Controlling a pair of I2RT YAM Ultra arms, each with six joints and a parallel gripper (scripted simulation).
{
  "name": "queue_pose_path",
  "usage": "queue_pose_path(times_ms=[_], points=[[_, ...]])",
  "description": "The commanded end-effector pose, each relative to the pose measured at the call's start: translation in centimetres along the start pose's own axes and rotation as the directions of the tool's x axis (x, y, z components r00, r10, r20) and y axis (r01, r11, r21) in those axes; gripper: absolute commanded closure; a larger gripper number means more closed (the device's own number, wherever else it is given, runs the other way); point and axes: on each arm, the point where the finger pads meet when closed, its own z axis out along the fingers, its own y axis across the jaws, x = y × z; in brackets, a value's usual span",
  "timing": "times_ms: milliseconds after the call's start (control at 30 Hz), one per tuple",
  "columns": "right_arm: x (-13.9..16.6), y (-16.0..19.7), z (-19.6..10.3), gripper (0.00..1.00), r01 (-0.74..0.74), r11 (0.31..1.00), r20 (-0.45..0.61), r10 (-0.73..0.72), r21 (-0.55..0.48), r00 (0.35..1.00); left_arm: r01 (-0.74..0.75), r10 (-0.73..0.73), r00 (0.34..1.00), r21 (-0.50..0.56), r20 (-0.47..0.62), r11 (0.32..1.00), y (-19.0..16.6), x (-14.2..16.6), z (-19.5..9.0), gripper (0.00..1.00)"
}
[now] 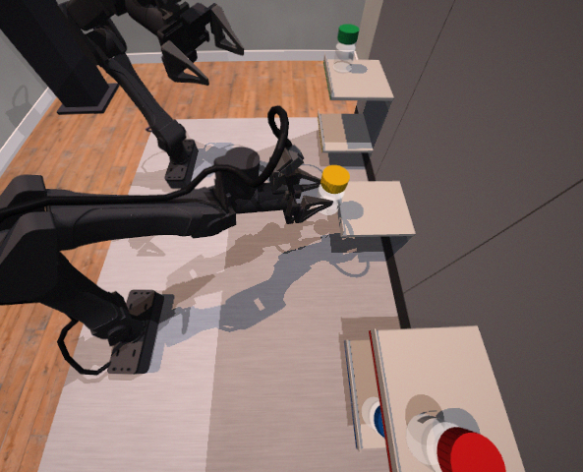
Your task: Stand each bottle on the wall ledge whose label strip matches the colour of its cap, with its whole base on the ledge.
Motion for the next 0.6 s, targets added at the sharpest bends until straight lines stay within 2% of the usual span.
queue_pose_path(times_ms=[0,133,167,267,567], points=[[-2.7,-0.2,-0.5,0.5,-0.026,1.0,0.076,0.027,-0.009,0.997,0.007,-0.007,1.0,-0.011,0.004,1.0,0.4,0.1,-0.7,0.0],[-2.7,-0.2,-0.5,0.5,-0.026,1.0,0.076,0.027,-0.009,0.997,0.007,-0.007,1.0,-0.011,0.004,1.0,0.4,0.1,-0.7,0.0],[-4.3,0.0,-0.7,0.5,-0.037,0.999,0.107,0.039,-0.02,0.994,0.007,-0.007,1.0,-0.011,0.004,1.0,0.4,0.1,-0.7,0.0],[-5.4,-0.1,-1.2,0.5,-0.029,1.0,0.083,0.03,-0.012,0.996,0.007,-0.007,1.0,-0.011,0.004,1.0,0.4,0.1,-0.7,0.0],[-5.7,-0.1,-1.2,0.5,-0.034,0.999,0.095,0.035,-0.013,0.995,0.007,-0.007,1.0,-0.011,0.004,1.0,0.4,0.1,-0.7,0.0]])
